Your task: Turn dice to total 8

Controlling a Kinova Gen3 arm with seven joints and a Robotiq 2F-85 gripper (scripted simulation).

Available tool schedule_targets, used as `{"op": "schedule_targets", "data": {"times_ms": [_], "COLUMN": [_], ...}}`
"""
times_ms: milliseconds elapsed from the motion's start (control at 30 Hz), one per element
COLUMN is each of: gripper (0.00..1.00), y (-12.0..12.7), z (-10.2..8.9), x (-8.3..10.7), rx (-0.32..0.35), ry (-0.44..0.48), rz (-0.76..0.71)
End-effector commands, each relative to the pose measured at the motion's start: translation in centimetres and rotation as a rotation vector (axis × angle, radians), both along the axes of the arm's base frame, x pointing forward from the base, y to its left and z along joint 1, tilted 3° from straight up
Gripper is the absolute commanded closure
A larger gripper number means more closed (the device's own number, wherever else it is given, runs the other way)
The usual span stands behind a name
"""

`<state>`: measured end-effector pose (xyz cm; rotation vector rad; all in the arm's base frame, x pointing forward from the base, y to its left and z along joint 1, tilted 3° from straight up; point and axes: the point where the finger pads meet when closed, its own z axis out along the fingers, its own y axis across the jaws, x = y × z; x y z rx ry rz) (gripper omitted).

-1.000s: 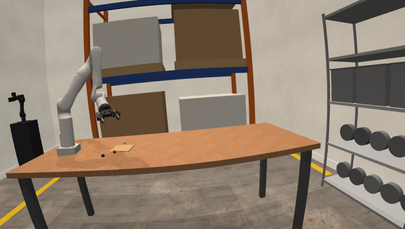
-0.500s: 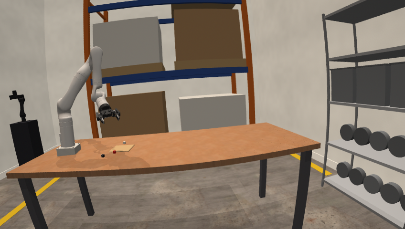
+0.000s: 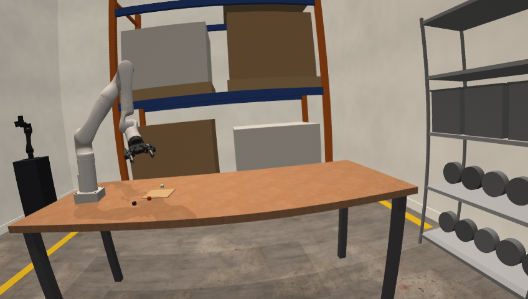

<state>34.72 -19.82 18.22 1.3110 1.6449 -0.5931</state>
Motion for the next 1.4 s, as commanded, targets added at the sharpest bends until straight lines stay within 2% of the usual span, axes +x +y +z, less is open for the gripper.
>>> {"op": "schedule_targets", "data": {"times_ms": [0, 167, 400, 700, 733, 867, 900, 1033, 1067, 1267, 1300, 1367], "gripper": [0.00, 0.00, 0.00, 0.00, 0.00, 0.00, 0.00, 0.00, 0.00, 0.00, 0.00, 0.00], "y": [-0.5, -1.1, -2.5, -2.5, -2.7, -2.7, -2.8, -2.8, -2.8, -2.8, -2.9, -2.9], "z": [-0.2, -0.7, -2.4, -2.4, -2.7, -2.7, -3.0, -3.0, -3.3, -3.3, -3.6, -3.6], "x": [-0.5, -1.6, -5.0, -5.0, -5.6, -5.6, -6.2, -6.2, -6.8, -6.8, -7.4, -7.4], "rx": [0.023, 0.065, 0.199, 0.199, 0.221, 0.221, 0.243, 0.243, 0.266, 0.266, 0.288, 0.288], "ry": [-0.026, -0.072, -0.239, -0.239, -0.270, -0.270, -0.302, -0.302, -0.336, -0.336, -0.371, -0.371], "rz": [-0.046, -0.126, -0.408, -0.408, -0.459, -0.459, -0.512, -0.512, -0.567, -0.567, -0.625, -0.625]}}
